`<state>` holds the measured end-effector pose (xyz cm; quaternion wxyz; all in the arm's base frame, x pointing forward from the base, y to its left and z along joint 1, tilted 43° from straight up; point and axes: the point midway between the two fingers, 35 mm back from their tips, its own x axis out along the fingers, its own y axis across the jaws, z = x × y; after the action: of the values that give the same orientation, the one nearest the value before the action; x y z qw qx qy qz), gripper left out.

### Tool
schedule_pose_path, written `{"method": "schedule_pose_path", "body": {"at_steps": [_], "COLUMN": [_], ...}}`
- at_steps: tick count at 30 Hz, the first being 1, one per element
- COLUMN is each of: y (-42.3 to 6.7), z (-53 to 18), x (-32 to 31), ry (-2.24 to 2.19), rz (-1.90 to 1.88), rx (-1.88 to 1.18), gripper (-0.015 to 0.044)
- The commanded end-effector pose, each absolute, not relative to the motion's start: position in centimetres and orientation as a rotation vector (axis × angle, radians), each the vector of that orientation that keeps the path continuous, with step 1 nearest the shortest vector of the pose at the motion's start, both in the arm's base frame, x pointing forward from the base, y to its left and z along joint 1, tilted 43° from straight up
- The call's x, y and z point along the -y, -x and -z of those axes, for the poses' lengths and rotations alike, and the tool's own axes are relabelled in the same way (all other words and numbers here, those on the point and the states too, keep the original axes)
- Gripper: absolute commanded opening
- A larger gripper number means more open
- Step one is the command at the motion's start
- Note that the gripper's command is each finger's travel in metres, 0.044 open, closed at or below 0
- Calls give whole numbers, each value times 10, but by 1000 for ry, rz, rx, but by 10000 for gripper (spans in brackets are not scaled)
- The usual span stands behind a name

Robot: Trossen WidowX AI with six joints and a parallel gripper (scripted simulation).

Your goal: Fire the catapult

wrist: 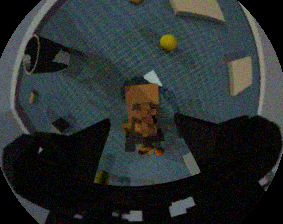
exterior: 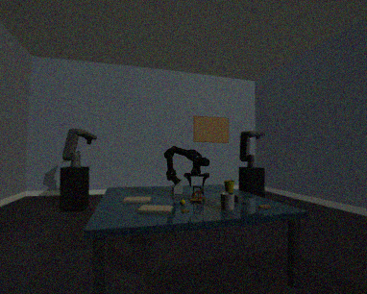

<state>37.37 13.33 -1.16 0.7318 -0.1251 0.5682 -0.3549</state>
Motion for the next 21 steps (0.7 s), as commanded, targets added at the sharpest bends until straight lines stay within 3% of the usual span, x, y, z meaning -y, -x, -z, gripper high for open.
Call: {"method": "schedule_pose_path", "body": {"at_steps": [1,21], "y": [-375,-378], "z": [30,49], "x": [-111,-94], "ry": [282,282], "rz": [791,791], "rx": [-1255,-1255], "gripper": [440,440]}}
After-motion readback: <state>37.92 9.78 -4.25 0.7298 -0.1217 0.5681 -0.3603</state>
